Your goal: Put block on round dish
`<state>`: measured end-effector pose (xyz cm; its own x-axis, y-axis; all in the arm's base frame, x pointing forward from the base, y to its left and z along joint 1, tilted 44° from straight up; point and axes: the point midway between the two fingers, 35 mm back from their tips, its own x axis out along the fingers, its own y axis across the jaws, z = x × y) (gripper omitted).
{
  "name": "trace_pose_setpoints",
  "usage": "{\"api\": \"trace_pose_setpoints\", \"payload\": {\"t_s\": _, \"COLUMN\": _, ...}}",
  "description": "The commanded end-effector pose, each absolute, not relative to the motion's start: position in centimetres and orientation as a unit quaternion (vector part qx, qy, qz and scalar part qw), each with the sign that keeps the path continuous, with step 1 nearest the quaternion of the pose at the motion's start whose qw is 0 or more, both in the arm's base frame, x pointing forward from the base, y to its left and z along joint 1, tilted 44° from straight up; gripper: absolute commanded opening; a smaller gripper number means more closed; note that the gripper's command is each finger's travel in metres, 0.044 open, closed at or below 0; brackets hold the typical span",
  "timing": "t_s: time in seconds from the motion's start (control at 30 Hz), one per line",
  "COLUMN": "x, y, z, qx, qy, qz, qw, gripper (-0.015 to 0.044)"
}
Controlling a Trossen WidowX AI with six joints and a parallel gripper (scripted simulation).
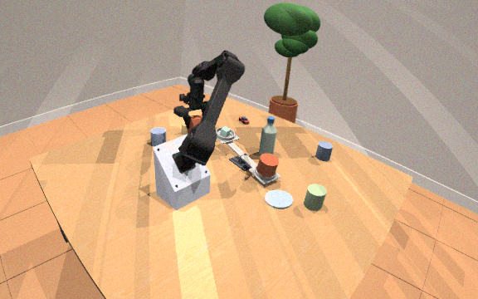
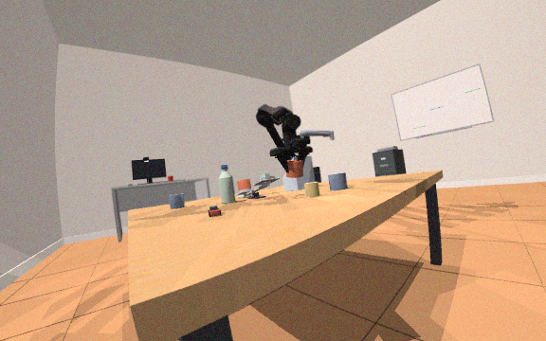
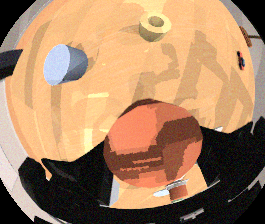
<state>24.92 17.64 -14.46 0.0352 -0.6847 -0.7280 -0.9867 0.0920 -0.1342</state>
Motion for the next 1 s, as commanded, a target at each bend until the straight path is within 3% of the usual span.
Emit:
{"api": "trace_pose_setpoints", "payload": {"t_s": 0.0, "x": 22.4, "y": 17.5, "z": -17.0, "qx": -0.633, "qy": 0.657, "qz": 0.224, "qw": 0.343, "gripper": 0.0000}}
{"api": "trace_pose_setpoints", "payload": {"t_s": 0.97, "x": 22.7, "y": 13.8, "z": -20.9, "qx": -0.634, "qy": 0.657, "qz": 0.223, "qw": 0.342, "gripper": 0.0000}}
